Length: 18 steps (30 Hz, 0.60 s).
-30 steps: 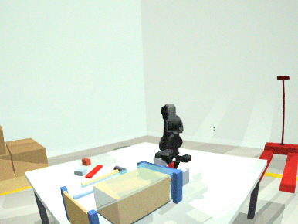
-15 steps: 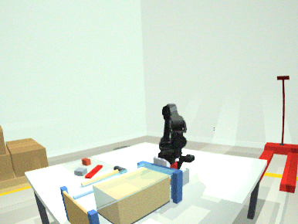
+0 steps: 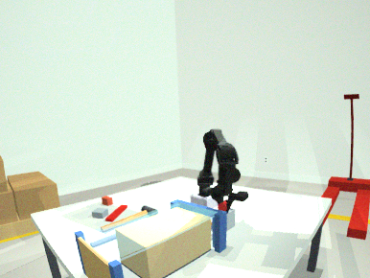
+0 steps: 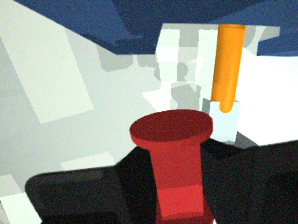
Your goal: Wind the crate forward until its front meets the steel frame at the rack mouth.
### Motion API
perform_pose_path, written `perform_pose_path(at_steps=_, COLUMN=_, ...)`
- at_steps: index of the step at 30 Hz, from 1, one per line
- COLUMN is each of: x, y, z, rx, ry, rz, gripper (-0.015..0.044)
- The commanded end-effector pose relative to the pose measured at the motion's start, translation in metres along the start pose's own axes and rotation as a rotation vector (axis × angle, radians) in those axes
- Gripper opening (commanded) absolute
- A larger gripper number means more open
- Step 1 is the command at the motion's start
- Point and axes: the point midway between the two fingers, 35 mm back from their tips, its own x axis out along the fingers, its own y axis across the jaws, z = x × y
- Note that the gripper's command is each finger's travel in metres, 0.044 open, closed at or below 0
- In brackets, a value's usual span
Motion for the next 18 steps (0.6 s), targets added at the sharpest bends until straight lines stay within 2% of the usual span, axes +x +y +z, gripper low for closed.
perform_pose_path(at_steps=1, x=0.000, y=0.015, z=-0.014, rx=-0.017, ry=0.026, rz=0.021, gripper=0.0000)
perform_pose_path(at_steps=18, x=0.000, y=0.029, z=-0.031, rx=-0.017, ry=0.028, rz=0.022, gripper=0.0000)
